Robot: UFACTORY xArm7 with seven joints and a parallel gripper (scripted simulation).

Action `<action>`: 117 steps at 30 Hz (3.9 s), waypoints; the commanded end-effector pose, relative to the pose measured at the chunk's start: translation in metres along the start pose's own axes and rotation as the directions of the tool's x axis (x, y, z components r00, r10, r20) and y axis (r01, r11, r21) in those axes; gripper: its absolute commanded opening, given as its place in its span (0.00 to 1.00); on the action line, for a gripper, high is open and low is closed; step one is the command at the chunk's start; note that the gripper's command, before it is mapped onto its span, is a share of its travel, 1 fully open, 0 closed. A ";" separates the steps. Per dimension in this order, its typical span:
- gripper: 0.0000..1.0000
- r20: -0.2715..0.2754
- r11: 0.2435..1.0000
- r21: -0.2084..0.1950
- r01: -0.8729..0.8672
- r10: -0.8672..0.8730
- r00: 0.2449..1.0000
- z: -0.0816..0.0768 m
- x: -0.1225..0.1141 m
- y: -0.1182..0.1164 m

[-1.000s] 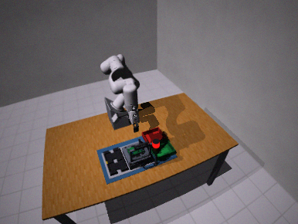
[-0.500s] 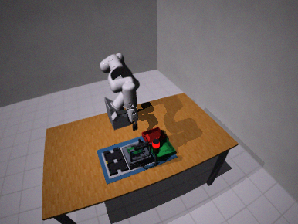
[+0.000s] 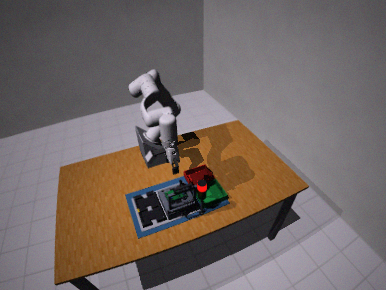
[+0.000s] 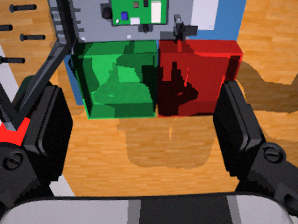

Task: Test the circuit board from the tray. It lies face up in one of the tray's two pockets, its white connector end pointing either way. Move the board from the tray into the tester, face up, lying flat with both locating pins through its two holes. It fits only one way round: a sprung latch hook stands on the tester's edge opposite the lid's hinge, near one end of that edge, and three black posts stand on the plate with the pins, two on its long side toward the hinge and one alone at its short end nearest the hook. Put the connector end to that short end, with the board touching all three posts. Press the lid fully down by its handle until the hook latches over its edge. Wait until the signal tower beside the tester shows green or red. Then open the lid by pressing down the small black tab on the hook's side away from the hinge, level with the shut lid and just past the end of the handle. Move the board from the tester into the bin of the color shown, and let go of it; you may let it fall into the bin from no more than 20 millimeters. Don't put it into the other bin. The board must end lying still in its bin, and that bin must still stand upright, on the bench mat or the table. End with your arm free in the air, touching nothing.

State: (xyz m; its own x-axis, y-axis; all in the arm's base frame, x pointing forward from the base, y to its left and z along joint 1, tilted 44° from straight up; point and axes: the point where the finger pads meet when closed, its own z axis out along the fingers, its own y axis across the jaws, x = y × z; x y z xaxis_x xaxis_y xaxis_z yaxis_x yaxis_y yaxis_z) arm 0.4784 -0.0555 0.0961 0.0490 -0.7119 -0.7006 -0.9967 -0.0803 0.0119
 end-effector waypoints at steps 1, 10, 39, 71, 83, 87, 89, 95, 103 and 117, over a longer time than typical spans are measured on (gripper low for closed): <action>1.00 -0.002 1.000 0.005 -0.001 0.001 1.000 0.028 0.001 -0.002; 1.00 -0.002 1.000 0.005 -0.001 0.001 1.000 0.075 0.001 -0.002; 1.00 -0.002 1.000 0.005 -0.001 0.001 1.000 0.157 0.001 -0.002; 1.00 -0.002 1.000 0.005 -0.001 0.001 1.000 0.208 0.002 -0.004; 0.95 -0.002 1.000 0.005 -0.001 0.001 1.000 0.208 0.002 -0.004; 0.95 -0.002 1.000 0.005 -0.001 0.001 1.000 0.208 0.002 -0.004; 0.95 -0.002 1.000 0.005 -0.001 0.001 1.000 0.208 0.002 -0.004; 0.89 -0.002 1.000 0.005 -0.001 0.001 1.000 0.208 0.002 -0.004; 0.89 -0.002 1.000 0.005 -0.001 0.001 1.000 0.208 0.002 -0.004; 0.85 -0.002 1.000 0.005 -0.001 0.001 1.000 0.208 0.002 -0.004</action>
State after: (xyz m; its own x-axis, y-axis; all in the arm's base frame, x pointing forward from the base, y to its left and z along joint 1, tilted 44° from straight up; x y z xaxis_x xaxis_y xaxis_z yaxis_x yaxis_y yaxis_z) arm 0.4671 0.0904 -0.0544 0.0486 -0.7123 -0.7002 -0.9968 -0.0795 0.0117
